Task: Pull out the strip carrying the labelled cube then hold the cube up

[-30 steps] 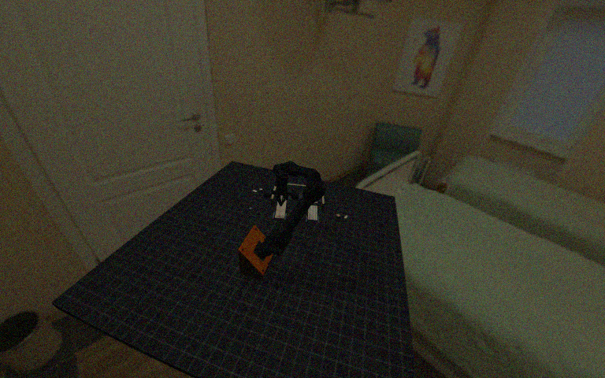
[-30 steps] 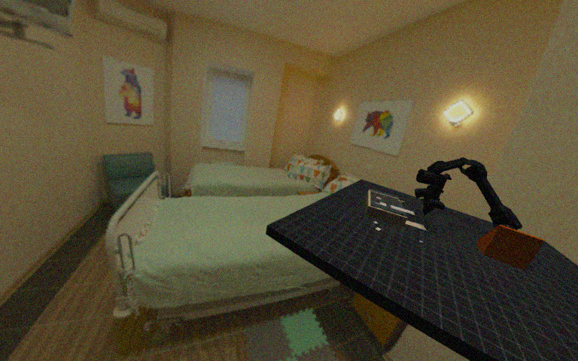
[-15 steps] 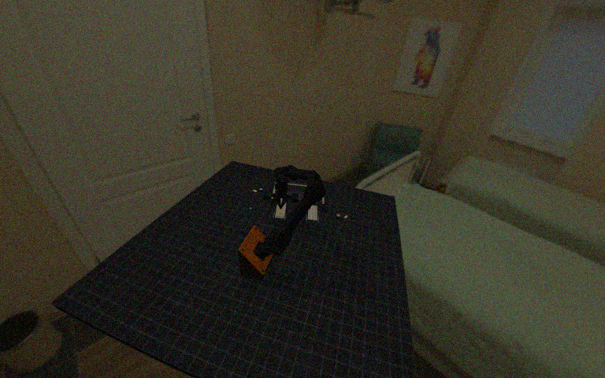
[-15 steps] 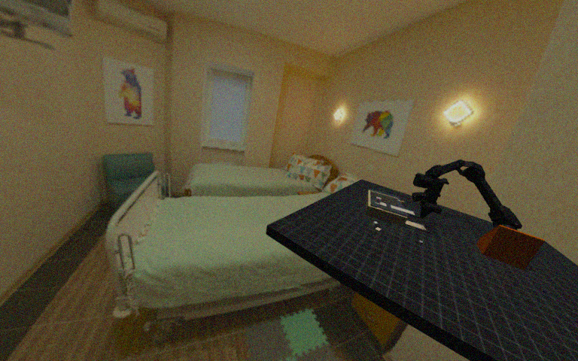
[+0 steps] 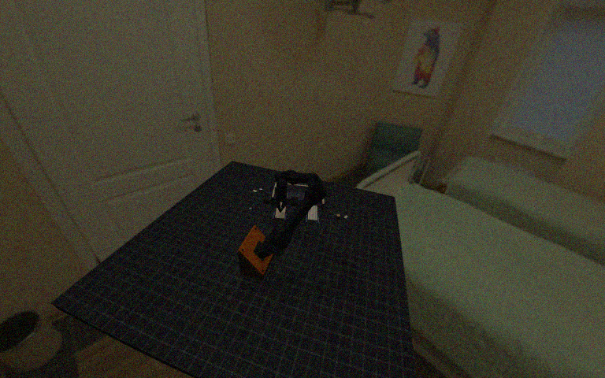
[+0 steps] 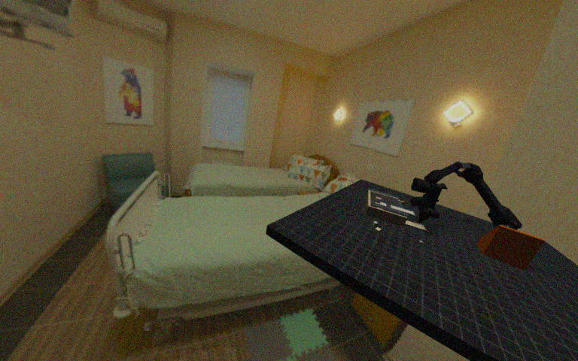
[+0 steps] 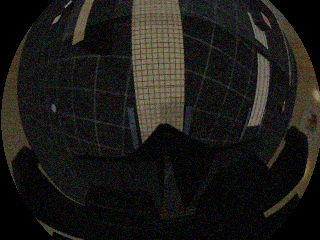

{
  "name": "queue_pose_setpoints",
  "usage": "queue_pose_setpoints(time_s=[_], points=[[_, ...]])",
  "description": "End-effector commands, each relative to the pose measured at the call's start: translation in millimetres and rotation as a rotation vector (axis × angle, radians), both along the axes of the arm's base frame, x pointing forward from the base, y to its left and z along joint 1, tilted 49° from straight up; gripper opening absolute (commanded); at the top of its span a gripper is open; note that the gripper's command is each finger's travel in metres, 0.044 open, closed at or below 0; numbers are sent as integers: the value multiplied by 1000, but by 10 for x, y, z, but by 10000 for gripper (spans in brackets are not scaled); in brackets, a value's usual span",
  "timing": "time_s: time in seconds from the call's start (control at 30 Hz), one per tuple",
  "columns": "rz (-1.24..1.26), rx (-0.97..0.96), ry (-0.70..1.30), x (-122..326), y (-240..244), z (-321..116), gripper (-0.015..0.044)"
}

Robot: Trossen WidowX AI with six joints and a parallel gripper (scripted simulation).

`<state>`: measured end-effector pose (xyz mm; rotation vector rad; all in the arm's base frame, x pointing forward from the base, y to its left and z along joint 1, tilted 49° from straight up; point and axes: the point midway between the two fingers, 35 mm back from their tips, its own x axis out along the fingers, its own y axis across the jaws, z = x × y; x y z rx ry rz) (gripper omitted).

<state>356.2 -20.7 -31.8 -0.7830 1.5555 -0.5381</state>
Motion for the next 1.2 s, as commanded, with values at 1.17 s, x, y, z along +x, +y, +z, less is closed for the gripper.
queue_pose_setpoints(time_s=[1.17], points=[[-2,-8,12,-61,-156,-136,0]])
